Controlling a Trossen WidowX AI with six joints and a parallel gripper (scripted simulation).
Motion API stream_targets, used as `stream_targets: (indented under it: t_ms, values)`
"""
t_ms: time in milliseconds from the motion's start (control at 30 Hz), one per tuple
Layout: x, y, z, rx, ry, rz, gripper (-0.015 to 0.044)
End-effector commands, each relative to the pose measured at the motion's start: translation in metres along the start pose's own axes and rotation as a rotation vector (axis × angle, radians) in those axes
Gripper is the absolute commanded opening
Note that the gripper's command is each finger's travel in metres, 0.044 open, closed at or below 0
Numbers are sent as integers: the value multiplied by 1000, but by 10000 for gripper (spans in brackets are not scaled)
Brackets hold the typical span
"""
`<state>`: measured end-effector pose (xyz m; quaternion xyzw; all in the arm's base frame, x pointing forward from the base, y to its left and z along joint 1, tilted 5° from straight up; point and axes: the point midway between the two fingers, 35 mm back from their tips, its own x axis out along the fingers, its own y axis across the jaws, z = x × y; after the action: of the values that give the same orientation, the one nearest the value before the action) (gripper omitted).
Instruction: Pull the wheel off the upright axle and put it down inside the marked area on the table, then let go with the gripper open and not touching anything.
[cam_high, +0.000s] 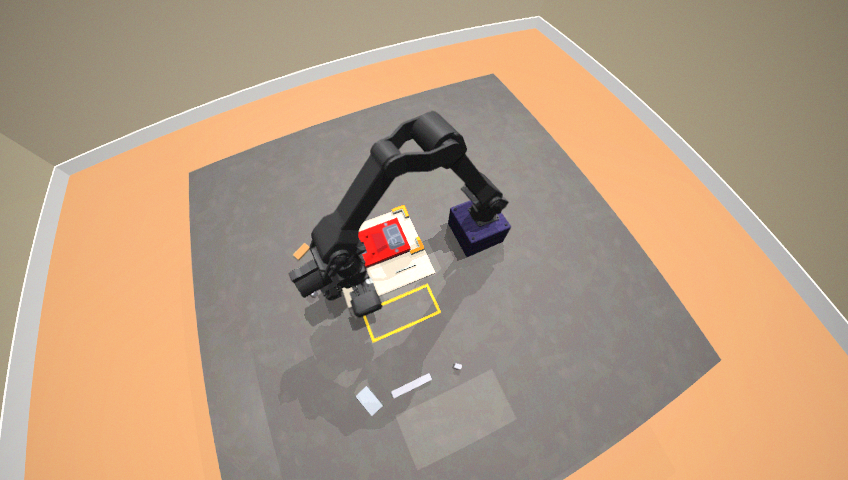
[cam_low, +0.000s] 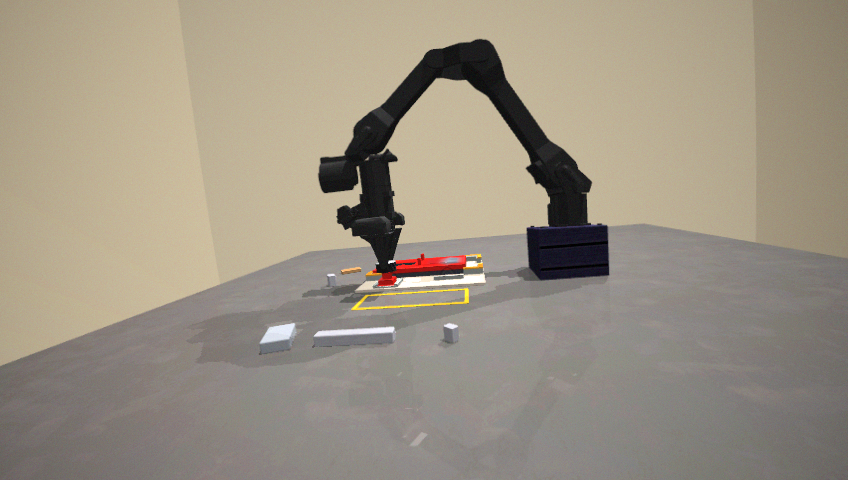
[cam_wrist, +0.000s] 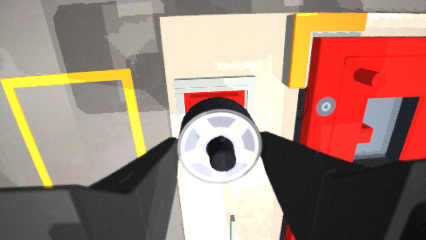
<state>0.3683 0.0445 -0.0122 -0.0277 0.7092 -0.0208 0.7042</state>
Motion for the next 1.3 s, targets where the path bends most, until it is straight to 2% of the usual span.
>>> stream_targets:
  t_ms: [0, 1267]
  values:
    - [-6, 0, 0, -1, -2, -1, 0]
    - [-18, 0, 0, -3, -6, -1, 0]
